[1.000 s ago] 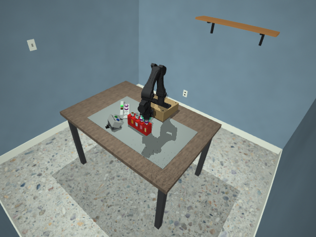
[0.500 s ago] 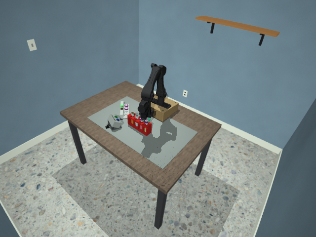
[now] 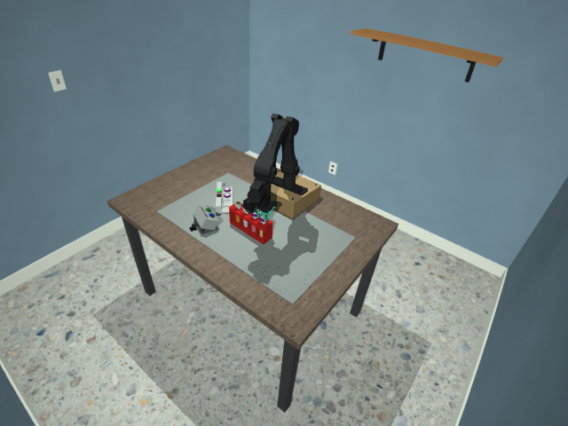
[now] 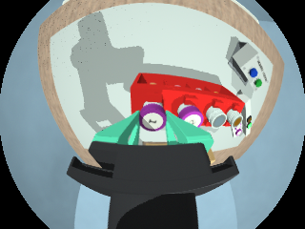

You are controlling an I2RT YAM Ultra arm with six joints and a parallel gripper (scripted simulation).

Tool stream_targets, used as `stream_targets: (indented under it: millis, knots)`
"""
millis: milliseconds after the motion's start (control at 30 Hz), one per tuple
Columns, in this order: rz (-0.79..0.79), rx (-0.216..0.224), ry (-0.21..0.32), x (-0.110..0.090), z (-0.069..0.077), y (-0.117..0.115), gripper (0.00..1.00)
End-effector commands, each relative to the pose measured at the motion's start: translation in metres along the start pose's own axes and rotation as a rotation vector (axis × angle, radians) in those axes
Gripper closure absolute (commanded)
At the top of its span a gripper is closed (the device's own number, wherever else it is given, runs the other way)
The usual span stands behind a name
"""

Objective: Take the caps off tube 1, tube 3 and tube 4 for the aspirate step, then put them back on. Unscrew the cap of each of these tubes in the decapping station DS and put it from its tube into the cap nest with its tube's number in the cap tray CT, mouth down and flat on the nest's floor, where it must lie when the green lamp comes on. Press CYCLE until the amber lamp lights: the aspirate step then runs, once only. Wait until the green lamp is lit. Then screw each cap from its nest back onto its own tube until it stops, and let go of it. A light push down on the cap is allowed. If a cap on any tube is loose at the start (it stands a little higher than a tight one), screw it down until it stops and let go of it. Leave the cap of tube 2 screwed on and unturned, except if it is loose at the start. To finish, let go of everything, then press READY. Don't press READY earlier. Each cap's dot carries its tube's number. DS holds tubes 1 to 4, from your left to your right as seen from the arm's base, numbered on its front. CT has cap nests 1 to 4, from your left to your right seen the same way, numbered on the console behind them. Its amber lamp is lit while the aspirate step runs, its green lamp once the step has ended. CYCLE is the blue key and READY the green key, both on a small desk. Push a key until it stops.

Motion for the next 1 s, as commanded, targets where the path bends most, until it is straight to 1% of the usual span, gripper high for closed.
stream_targets:
  millis: [0,167,200,600,933,967]
  knots:
    - [-0.137,0.009,-0.006,0.0008,0.0025,0.0008,1.00]
    - [-0.137,0.009,-0.006,0.0008,0.0025,0.0008,1.00]
    - [-0.137,0.009,-0.006,0.0008,0.0021,0.0008,0.51]
    - [-0.137,0.009,-0.006,0.0008,0.0021,0.0008,0.51]
    - [0.263,0.008,-0.008,0.0007,0.0032,0.0009,0.51]
    - [0.263,0.008,-0.008,0.0007,0.0032,0.0009,0.51]
Point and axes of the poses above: the point where the finger pads meet when closed, its own z axis back along the fingers, its own y axis across the jaws, x = y × z, the point moved 6 cm from there along z, back along the fingers, and after that the axes turned 9 degrees about -z, right-handed, at the moved point
